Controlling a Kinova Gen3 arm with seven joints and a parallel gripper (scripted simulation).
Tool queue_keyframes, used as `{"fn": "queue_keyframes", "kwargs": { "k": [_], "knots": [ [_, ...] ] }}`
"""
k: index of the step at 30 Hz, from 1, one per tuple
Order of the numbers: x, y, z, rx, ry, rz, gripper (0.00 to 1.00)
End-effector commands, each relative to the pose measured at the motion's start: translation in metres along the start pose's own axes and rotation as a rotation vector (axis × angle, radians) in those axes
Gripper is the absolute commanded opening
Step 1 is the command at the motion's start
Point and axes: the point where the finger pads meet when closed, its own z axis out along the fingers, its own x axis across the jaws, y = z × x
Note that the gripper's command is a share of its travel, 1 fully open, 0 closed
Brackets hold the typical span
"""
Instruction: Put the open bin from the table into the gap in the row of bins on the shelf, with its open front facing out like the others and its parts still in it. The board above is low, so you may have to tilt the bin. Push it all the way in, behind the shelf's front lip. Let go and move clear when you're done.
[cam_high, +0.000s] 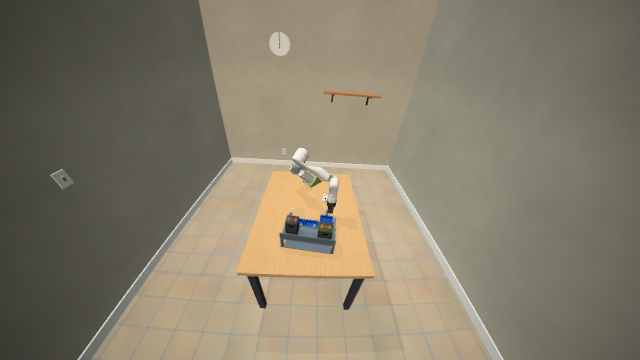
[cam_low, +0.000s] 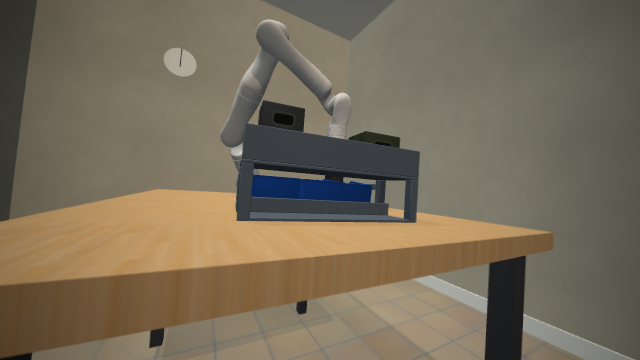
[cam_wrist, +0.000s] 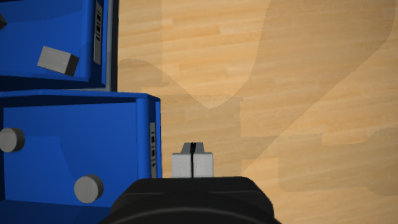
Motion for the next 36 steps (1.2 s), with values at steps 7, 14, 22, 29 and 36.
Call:
{"fn": "queue_keyframes", "kwargs": {
  "k": [7,14,22,29,36],
  "knots": [
    [0.0,0.001,-0.001,-0.002,-0.001,0.0,0.0],
    [0.0,0.001,-0.001,-0.002,-0.001,0.0,0.0],
    [-0.001,0.001,-0.001,-0.002,-0.001,0.0,0.0],
    [-0.004,0.001,-0.001,-0.002,-0.001,0.0,0.0],
    [-0.011,0.001,-0.001,-0.002,-0.001,0.0,0.0]
  ]
}}
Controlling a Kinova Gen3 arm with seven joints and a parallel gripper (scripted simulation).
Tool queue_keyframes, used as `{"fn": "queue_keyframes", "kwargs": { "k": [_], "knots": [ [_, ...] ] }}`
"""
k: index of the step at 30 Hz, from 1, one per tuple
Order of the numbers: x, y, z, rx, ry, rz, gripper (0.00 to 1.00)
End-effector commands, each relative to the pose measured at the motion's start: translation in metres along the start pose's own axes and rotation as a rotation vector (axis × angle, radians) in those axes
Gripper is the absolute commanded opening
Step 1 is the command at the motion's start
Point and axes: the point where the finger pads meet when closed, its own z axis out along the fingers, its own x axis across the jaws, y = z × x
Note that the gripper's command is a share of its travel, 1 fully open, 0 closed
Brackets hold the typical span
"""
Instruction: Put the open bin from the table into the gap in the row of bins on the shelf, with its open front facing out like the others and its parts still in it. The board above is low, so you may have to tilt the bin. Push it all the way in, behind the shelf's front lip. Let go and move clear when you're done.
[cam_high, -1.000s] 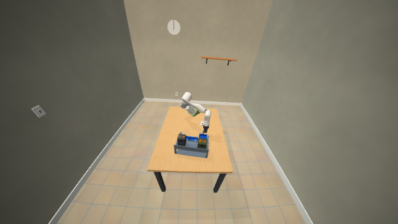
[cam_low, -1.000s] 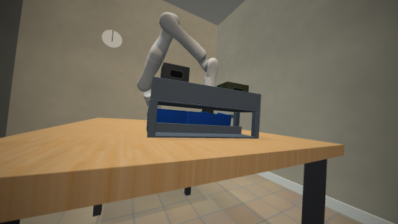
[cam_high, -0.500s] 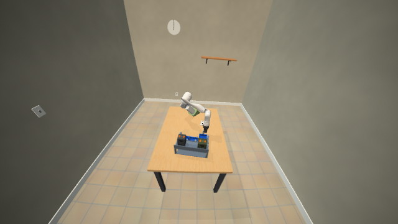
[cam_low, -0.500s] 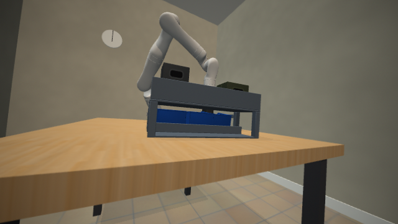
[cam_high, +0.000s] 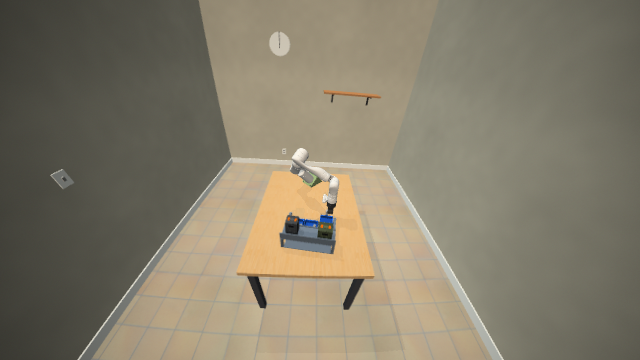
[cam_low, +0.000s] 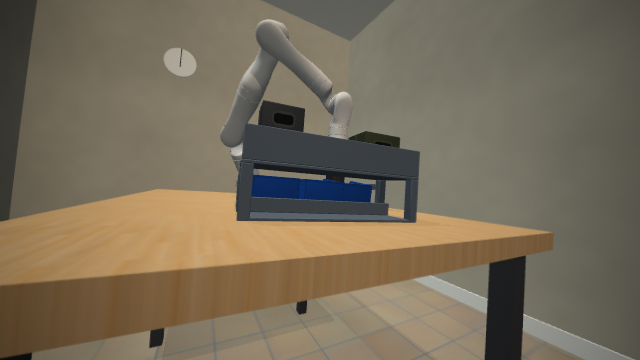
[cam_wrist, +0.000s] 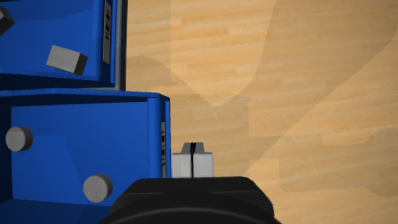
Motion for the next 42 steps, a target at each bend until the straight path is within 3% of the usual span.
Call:
{"fn": "queue_keyframes", "kwargs": {
  "k": [1,42],
  "knots": [
    [-0.0036,0.0004,-0.0006,-0.002,-0.001,0.004,0.0],
    [-0.009,0.0003,-0.0008,-0.002,-0.001,0.004,0.0]
  ]
}}
